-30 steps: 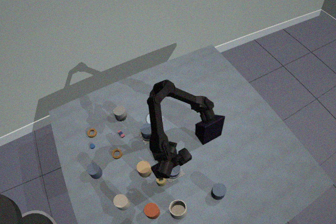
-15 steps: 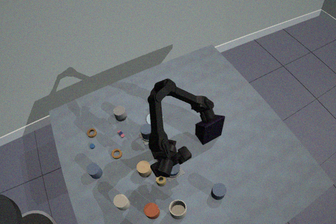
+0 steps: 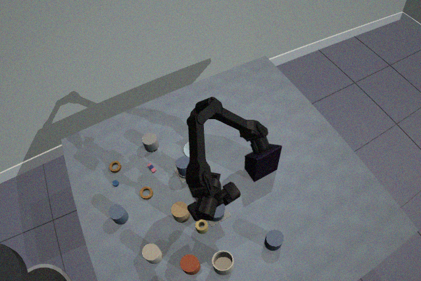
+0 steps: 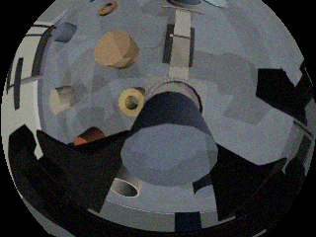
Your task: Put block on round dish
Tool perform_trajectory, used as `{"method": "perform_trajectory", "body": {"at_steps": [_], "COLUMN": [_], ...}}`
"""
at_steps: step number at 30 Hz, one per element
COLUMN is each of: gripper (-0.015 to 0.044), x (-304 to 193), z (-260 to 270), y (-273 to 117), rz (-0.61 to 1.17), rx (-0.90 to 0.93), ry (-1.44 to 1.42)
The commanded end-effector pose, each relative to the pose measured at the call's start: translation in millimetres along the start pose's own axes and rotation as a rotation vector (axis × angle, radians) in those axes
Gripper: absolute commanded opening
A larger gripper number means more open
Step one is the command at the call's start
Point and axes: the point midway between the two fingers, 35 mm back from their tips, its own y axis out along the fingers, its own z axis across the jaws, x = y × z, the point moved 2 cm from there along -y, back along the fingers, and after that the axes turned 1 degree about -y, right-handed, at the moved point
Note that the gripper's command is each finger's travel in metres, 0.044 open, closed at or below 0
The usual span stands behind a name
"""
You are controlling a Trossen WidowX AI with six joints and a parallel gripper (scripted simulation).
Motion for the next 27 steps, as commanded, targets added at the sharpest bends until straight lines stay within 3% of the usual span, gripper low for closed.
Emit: {"method": "perform_trajectory", "body": {"at_steps": [1, 27], "gripper": [0.0, 0.0], "x": [-0.1, 1.5], "z": [0.2, -3.4], "y": [-6.8, -40.0], "rz": [0.005, 0.003], "rx": [-0.001, -0.002], "ry": [0.007, 0.007]}}
